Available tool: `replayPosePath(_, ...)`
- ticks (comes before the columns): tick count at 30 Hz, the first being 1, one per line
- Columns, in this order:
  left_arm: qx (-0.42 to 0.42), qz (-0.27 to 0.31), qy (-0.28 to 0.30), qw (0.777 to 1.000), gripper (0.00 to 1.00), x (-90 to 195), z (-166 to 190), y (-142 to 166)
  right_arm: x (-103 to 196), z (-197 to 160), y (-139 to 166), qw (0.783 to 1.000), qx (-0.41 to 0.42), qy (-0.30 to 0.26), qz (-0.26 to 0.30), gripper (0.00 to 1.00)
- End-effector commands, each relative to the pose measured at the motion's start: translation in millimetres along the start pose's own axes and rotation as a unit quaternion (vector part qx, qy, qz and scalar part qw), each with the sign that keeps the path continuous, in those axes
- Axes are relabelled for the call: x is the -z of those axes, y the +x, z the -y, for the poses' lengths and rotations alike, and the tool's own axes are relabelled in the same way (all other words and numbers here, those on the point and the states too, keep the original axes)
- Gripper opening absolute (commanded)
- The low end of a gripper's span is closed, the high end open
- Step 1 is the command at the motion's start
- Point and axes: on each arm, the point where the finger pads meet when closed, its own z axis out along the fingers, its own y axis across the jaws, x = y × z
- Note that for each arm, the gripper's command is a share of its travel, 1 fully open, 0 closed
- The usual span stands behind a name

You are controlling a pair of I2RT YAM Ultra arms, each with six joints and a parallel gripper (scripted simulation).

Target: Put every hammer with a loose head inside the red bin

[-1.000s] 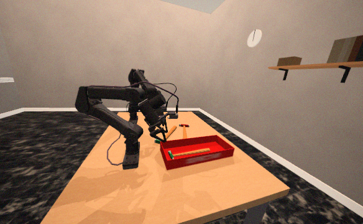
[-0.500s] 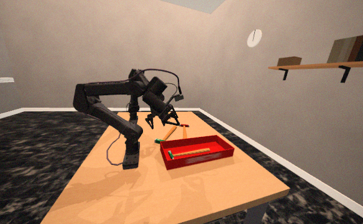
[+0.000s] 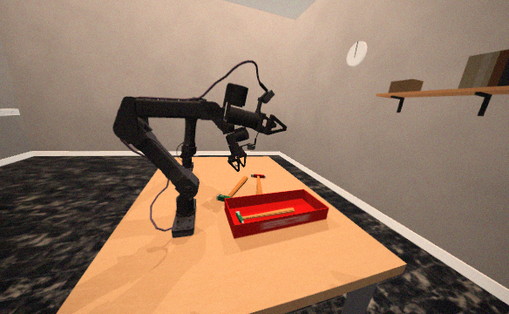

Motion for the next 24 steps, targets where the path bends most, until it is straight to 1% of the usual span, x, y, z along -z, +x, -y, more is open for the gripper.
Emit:
replayPosePath(1,0.026,0.015,-0.010,1.000,1.00,9,-28,-15,-20,-6,-55,0.997,-0.002,-0.001,0.081,1.00)
replayPosePath(2,0.026,0.015,-0.010,1.000,1.00,9,-28,-15,-20,-6,-55,0.997,-0.002,-0.001,0.081,1.00)
replayPosePath(5,0.072,0.016,-0.033,0.997,1.00,7,-67,-21,-26,-14,-67,0.995,0.000,-0.010,0.094,1.00)
replayPosePath(9,0.111,0.017,-0.050,0.992,1.00,6,-101,-27,-29,-16,-65,0.996,0.000,-0.014,0.086,1.00)
replayPosePath(11,0.121,0.017,-0.055,0.991,1.00,6,-111,-28,-29,-17,-65,0.996,0.001,-0.014,0.086,1.00)
replayPosePath(15,0.132,0.019,-0.059,0.989,1.00,5,-121,-31,-28,-17,-66,0.996,0.000,-0.014,0.087,1.00)
replayPosePath(24,0.129,0.021,-0.058,0.990,1.00,5,-119,-32,-27,-16,-62,0.996,0.001,-0.015,0.085,1.00)
